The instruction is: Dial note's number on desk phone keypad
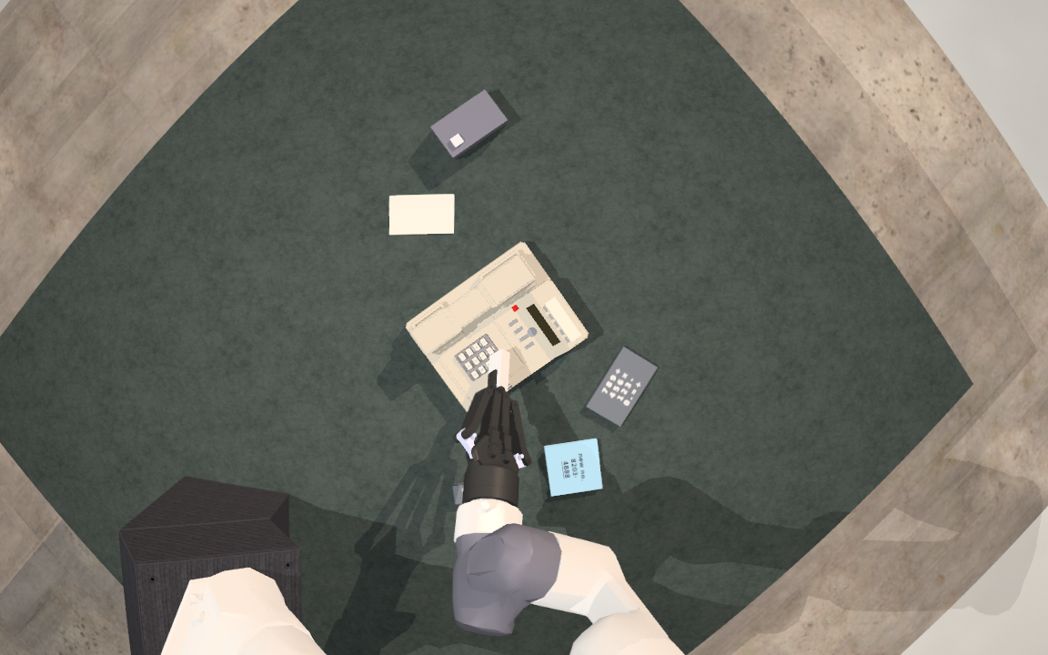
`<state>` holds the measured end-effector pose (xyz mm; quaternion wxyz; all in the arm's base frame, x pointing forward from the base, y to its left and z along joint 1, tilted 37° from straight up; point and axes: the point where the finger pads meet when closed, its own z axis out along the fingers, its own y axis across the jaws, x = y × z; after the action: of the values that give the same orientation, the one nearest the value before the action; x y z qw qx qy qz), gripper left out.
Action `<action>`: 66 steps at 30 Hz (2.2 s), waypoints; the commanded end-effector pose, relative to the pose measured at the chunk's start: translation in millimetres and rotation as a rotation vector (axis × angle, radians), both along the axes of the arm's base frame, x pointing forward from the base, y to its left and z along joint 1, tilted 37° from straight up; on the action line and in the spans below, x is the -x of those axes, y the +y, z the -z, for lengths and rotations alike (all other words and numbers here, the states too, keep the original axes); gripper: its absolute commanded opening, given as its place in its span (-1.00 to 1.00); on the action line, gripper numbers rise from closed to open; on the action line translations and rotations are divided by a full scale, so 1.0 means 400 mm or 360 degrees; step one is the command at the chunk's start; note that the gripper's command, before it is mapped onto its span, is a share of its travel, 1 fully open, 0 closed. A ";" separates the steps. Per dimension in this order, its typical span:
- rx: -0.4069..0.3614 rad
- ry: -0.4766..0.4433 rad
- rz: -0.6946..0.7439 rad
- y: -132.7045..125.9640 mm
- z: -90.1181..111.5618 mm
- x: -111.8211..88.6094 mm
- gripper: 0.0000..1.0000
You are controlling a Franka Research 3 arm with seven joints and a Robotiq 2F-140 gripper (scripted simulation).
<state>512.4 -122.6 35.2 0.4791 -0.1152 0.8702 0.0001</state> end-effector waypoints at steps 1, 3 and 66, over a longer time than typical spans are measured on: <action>-0.0007 0.0009 0.0003 0.008 -0.006 0.007 -1.00; -0.0007 0.0009 0.0003 0.009 -0.007 0.007 -1.00; -0.0007 0.0009 0.0003 0.071 0.060 0.002 -1.00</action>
<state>510.1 -92.6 10.9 0.4754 -0.1113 0.8727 0.0040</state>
